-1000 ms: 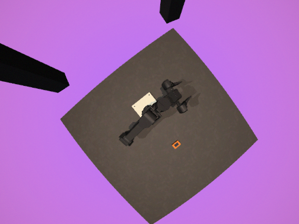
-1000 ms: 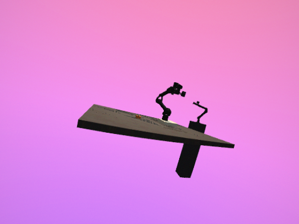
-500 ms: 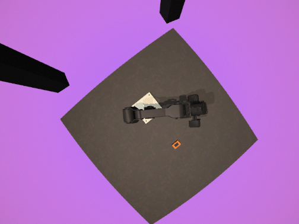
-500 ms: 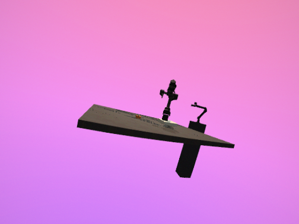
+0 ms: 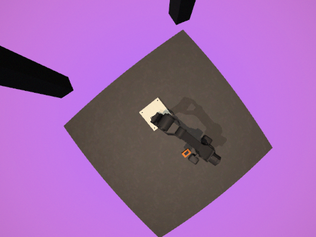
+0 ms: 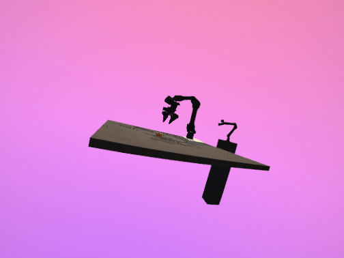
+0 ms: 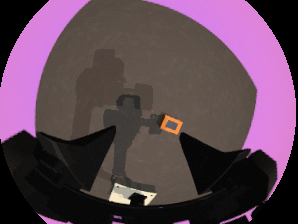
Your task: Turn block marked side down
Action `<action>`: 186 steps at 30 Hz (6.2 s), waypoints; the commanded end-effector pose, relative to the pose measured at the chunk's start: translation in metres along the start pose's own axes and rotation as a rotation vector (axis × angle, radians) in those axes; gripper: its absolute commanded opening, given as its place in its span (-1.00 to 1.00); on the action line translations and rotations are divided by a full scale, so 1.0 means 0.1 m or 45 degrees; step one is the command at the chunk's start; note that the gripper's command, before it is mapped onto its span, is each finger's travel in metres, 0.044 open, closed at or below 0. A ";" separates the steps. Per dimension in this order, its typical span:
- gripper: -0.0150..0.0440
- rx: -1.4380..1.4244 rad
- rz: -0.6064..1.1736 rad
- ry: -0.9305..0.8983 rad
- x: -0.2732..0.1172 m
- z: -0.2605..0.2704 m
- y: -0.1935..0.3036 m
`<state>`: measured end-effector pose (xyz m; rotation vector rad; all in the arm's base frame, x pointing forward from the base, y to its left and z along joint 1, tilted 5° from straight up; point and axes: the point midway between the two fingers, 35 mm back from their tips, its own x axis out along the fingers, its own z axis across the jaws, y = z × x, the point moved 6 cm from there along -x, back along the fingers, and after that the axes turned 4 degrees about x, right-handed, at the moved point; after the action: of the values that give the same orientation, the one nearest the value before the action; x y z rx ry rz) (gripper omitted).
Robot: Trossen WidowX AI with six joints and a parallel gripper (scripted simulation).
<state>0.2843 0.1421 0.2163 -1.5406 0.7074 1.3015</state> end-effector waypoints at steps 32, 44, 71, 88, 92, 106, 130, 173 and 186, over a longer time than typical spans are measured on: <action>1.00 0.355 0.272 0.015 1.08 -0.82 0.13; 1.00 0.355 0.273 0.015 1.26 -0.81 0.17; 0.08 0.355 0.273 0.015 1.26 -0.81 0.17; -0.49 0.353 0.162 0.026 1.00 -0.81 0.15; -0.49 0.351 0.081 0.033 1.02 -0.80 0.18; -0.49 0.347 -0.203 0.054 1.06 -0.77 0.33; -0.49 0.335 -0.584 0.078 1.25 -0.75 0.50; -0.49 0.310 -1.246 0.115 1.55 -0.67 0.89; -0.49 0.310 -1.257 0.114 1.55 -0.67 0.89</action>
<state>0.2728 0.0705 0.0394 -1.4451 0.0810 0.3950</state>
